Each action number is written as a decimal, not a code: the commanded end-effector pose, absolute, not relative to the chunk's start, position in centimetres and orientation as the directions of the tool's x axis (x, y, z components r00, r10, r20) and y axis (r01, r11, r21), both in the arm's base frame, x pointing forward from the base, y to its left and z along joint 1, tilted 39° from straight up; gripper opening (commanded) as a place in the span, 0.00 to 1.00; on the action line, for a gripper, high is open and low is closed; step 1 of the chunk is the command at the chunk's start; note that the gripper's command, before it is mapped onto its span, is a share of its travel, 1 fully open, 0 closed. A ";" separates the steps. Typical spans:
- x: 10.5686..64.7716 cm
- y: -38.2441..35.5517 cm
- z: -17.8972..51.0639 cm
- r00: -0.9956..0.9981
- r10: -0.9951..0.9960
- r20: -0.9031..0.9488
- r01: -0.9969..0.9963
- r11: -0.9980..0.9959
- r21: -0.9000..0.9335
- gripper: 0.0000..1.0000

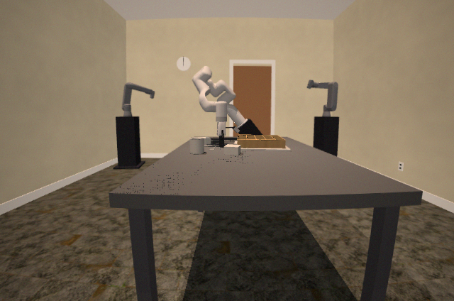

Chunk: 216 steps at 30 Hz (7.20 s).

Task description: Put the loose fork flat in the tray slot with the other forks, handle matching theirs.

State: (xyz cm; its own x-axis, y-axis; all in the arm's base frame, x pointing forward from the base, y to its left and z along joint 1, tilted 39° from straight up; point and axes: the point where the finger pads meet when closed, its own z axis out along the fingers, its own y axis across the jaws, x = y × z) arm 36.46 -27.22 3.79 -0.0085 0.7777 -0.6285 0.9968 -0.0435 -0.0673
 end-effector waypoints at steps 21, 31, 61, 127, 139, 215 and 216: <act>36.5 -27.3 3.8 -0.008 0.778 -0.629 0.997 -0.043 -0.066 0.03; 36.5 -27.3 3.8 -0.008 0.778 -0.629 0.997 -0.043 -0.066 0.03; 36.5 -27.3 3.8 -0.008 0.778 -0.629 0.997 -0.043 -0.066 0.03; 37.7 -18.3 14.9 -0.008 0.778 -0.629 0.997 -0.043 -0.066 0.03; 37.7 -18.3 14.9 -0.008 0.778 -0.629 0.997 -0.043 -0.066 0.03; 43.3 -3.8 2.6 0.960 -0.278 0.015 -0.225 -0.744 0.628 0.03; 43.4 -3.8 2.6 0.956 -0.294 -0.006 -0.225 -0.745 0.627 0.03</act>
